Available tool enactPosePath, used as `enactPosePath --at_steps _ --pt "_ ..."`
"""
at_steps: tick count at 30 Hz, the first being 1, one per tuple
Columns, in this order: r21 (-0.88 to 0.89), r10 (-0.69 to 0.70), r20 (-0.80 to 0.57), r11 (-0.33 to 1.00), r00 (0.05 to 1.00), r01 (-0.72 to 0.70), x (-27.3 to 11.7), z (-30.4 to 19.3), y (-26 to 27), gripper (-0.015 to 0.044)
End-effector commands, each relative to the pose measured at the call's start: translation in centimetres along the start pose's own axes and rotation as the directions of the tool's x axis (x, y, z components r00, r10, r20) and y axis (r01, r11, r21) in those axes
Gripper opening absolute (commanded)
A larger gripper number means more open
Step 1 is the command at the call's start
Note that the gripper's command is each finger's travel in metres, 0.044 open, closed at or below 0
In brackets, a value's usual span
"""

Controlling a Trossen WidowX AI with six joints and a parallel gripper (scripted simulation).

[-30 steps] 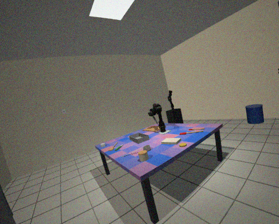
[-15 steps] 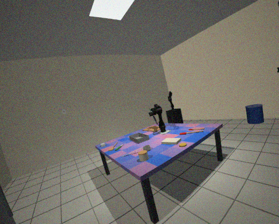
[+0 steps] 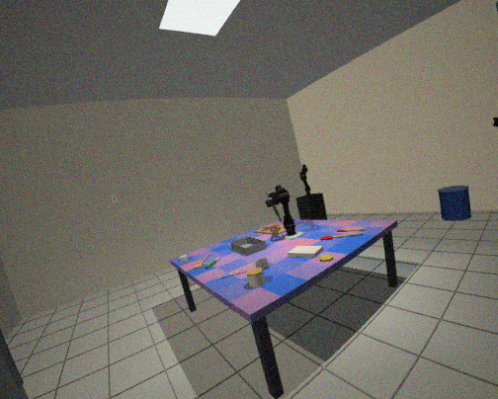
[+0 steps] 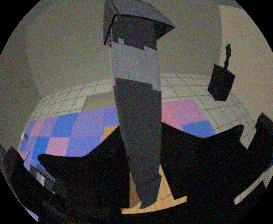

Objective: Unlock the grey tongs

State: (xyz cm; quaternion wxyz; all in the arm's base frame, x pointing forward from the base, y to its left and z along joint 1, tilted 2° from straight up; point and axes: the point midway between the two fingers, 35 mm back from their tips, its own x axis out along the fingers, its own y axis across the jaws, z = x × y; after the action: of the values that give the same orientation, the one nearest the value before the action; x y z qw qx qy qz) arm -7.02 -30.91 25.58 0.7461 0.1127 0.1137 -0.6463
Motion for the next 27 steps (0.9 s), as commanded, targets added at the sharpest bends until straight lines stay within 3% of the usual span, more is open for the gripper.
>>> enactPosePath --at_steps 1,17,27 --pt "0.002 0.004 0.006 1.0 1.0 -0.004 0.0 0.1 0.1 -0.015" --pt "0.003 0.004 0.004 1.0 1.0 -0.004 0.0 0.1 0.0 -0.015" --pt "0.044 -0.001 -0.119 0.999 0.993 0.006 1.4 -0.1 -0.5 -0.015"
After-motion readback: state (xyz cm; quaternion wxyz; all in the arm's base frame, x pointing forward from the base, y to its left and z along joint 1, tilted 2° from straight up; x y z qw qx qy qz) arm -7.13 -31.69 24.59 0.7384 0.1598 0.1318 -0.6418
